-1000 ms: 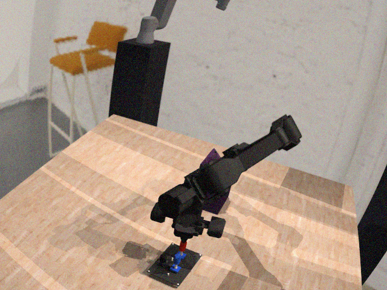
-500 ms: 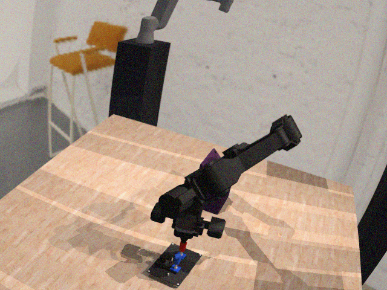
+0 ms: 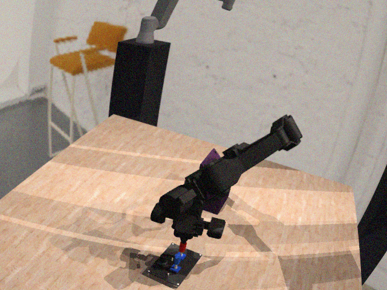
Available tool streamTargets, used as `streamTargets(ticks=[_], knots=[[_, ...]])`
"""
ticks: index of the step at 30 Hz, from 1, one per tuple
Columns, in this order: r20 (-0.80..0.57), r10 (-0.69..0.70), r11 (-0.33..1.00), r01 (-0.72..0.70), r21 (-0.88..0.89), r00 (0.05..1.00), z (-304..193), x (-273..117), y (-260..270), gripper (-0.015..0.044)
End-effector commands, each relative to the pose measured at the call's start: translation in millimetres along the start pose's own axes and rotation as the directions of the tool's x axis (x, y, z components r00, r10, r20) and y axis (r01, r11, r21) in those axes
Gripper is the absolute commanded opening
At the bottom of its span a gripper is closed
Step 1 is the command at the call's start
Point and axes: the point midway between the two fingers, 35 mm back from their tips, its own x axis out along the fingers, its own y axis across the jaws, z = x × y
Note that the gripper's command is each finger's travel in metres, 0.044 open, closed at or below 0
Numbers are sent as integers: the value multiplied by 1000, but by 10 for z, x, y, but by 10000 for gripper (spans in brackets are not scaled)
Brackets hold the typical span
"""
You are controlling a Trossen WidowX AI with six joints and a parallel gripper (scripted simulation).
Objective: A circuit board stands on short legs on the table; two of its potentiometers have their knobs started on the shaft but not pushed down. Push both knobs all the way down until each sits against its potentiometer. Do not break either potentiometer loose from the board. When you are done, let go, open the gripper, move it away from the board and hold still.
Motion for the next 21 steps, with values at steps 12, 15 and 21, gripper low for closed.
streamTargets(ticks=[12,15,21], knots=[[-5,6,1000,-6,-7,1000,10,130,19,0],[-5,6,1000,-6,-7,1000,10,130,19,0],[-5,6,1000,-6,-7,1000,10,142,19,0]])
